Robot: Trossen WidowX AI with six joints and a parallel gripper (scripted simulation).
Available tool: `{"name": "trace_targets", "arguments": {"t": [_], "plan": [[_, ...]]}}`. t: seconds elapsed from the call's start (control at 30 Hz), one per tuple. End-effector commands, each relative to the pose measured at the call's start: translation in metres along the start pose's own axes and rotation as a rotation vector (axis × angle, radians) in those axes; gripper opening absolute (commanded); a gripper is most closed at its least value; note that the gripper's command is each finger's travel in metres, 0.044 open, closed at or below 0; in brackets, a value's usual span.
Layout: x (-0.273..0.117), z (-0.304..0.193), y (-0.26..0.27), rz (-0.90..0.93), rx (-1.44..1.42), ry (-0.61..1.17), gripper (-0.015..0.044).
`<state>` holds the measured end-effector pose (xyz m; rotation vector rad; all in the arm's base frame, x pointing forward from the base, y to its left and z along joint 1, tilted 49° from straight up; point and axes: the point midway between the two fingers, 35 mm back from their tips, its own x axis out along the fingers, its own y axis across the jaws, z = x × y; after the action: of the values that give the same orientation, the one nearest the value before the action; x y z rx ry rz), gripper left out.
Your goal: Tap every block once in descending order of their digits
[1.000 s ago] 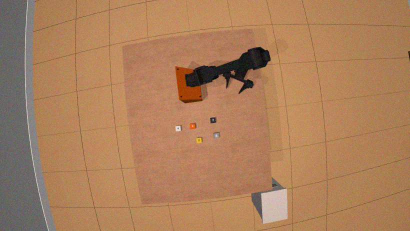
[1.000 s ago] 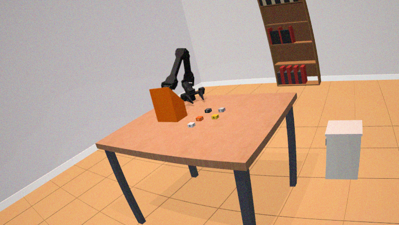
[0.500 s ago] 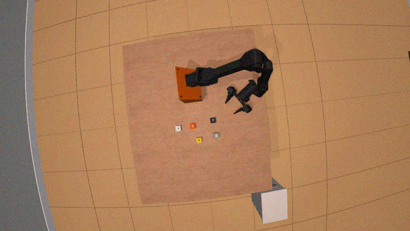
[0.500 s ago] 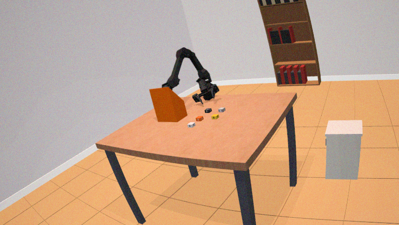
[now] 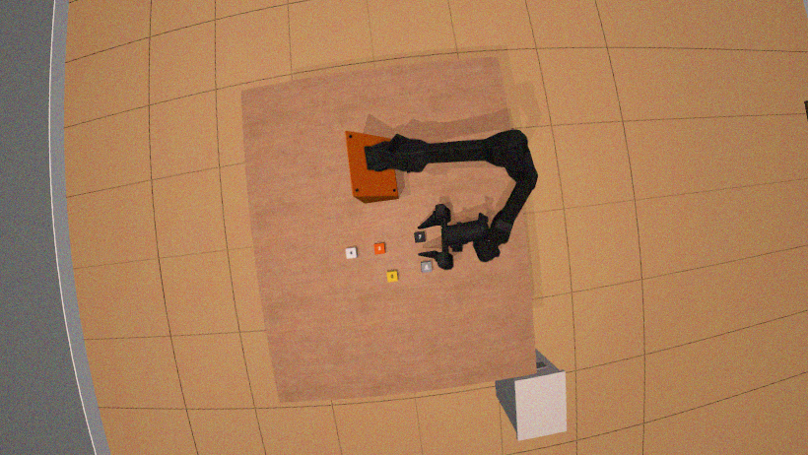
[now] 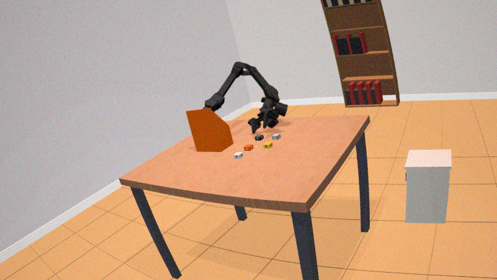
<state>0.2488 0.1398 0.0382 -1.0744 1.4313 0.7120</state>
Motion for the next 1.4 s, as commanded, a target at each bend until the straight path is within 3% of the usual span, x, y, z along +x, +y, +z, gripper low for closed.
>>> {"name": "trace_targets", "arguments": {"t": [0.0,0.47,1.0,1.37], "plan": [[0.026,-0.015,-0.018,0.137,0.100,0.014,0.0400],[0.110,-0.093,-0.071,0.600,0.576,-0.125,0.0400],[0.185,-0.209,-0.089,0.909,1.205,-0.593,0.0400],[0.178,-0.195,-0.076,0.964,1.112,-0.573,0.0400]]}}
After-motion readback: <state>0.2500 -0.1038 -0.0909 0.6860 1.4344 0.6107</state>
